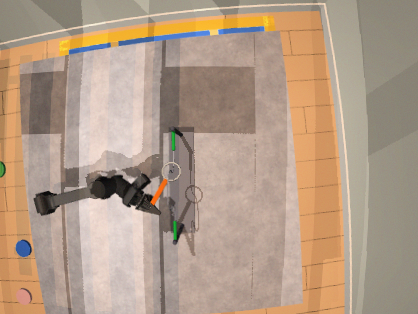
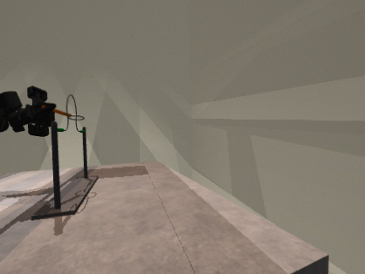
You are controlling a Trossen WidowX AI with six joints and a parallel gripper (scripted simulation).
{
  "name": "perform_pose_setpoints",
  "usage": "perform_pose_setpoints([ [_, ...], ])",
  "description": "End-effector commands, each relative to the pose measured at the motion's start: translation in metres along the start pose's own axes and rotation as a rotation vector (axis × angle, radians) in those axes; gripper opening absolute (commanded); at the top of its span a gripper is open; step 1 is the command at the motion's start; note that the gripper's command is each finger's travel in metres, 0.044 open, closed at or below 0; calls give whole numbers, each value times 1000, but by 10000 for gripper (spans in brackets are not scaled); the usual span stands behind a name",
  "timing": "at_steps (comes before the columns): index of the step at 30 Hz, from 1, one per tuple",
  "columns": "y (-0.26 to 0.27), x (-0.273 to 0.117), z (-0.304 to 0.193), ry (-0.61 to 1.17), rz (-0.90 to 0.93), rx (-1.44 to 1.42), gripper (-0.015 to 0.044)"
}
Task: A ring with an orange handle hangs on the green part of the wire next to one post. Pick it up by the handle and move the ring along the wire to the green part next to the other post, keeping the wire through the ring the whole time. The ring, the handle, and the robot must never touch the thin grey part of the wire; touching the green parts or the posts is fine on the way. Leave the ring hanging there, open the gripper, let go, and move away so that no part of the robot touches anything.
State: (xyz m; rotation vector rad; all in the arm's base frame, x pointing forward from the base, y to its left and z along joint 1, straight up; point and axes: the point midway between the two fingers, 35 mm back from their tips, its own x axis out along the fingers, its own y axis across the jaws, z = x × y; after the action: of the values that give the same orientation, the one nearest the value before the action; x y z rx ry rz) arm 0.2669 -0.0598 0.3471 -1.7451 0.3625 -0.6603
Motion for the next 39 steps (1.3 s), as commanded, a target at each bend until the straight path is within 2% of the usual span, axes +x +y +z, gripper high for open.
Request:
perform_pose_setpoints([
  [1,4,0,0,-1,-1,3,-150],
  [15,38,-5,1,18,92,149,-150],
  [30,88,-20,15,51,268,426,-150],
  [39,120,-25,35,0,361,638,-150],
])
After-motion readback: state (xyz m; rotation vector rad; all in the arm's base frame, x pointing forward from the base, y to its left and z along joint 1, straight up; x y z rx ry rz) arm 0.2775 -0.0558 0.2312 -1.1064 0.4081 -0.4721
